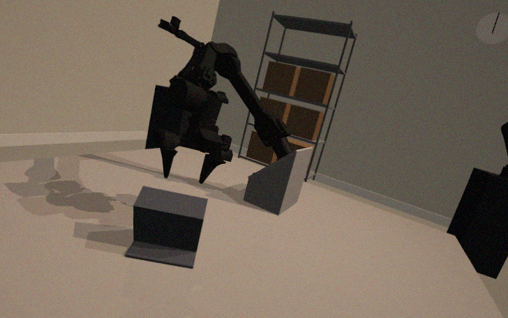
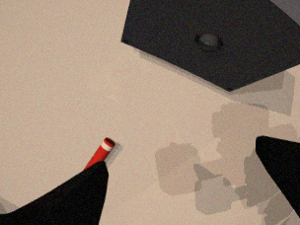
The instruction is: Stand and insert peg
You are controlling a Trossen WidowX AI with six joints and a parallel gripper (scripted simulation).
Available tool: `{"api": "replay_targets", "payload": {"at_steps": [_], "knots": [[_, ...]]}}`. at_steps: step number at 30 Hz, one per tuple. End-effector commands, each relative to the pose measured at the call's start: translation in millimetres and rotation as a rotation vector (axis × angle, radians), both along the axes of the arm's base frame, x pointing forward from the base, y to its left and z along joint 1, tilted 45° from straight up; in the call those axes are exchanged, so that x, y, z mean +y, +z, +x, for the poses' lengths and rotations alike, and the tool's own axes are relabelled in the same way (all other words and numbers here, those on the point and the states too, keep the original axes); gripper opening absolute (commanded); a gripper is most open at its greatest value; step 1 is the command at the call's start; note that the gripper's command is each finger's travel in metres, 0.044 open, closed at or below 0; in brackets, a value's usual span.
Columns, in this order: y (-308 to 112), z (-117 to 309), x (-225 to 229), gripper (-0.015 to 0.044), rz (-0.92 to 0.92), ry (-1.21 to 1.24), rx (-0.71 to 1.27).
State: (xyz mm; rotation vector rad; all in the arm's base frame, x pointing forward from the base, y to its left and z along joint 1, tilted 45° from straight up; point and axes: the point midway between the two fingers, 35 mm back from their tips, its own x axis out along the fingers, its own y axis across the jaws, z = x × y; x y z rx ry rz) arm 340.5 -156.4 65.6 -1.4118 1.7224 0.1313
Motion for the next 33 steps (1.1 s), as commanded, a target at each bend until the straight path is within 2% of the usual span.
{"api": "replay_targets", "payload": {"at_steps": [1, 21, 33], "knots": [[-3, -10, -2, 0.044, 0.012, -0.085, -0.066], [-25, -67, -13, 0.044, 0.02, -0.633, -0.476], [-34, -69, -20, 0.044, 0.02, -0.652, -0.49]]}}
